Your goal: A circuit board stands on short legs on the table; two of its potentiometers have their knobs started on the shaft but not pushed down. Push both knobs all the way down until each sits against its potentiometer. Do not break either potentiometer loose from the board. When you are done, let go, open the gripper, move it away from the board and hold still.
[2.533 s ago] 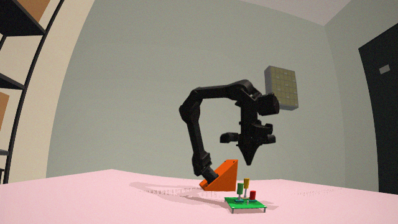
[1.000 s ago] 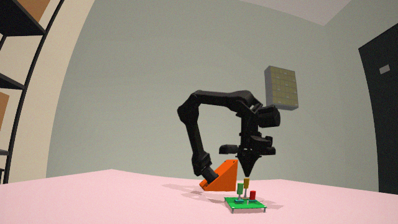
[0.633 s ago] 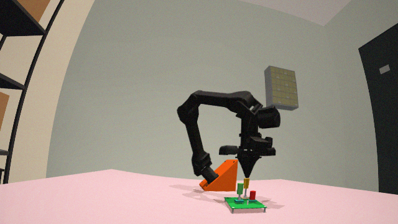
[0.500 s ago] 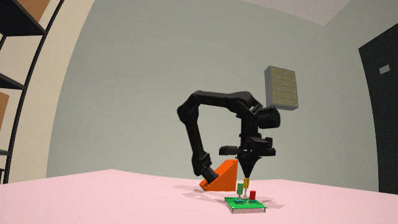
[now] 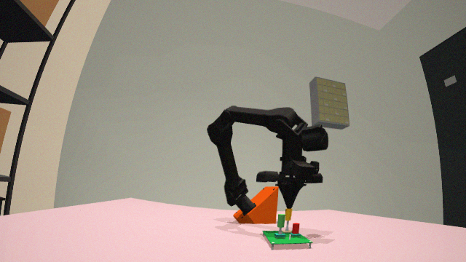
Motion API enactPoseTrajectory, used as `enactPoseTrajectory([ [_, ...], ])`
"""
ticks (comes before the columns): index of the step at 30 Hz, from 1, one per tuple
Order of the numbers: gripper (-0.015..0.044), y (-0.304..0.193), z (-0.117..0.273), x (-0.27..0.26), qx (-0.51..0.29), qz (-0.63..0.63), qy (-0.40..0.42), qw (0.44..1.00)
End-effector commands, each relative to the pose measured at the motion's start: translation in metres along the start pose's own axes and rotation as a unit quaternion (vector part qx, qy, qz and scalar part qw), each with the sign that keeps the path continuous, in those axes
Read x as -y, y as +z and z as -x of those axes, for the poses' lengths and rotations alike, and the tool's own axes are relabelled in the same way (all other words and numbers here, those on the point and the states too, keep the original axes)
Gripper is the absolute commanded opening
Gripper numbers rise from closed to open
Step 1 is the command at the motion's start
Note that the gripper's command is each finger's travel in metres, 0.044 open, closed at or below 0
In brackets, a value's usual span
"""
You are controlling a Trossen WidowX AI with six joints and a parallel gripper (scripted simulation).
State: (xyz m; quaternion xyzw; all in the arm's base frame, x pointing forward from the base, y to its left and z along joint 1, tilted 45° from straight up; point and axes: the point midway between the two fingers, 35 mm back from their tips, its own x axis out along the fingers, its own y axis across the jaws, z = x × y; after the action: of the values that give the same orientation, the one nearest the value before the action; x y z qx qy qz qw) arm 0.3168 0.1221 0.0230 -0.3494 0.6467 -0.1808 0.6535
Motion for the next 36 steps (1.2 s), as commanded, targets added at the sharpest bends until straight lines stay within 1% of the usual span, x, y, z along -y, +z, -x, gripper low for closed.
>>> enactPoseTrajectory([
  [1,0.0,-0.001,0.0,0.0,-0.001,0.003,-0.002,1.0],
  [36,0.0,-0.001,-0.016,0.001,-0.001,0.002,-0.002,1.0],
])
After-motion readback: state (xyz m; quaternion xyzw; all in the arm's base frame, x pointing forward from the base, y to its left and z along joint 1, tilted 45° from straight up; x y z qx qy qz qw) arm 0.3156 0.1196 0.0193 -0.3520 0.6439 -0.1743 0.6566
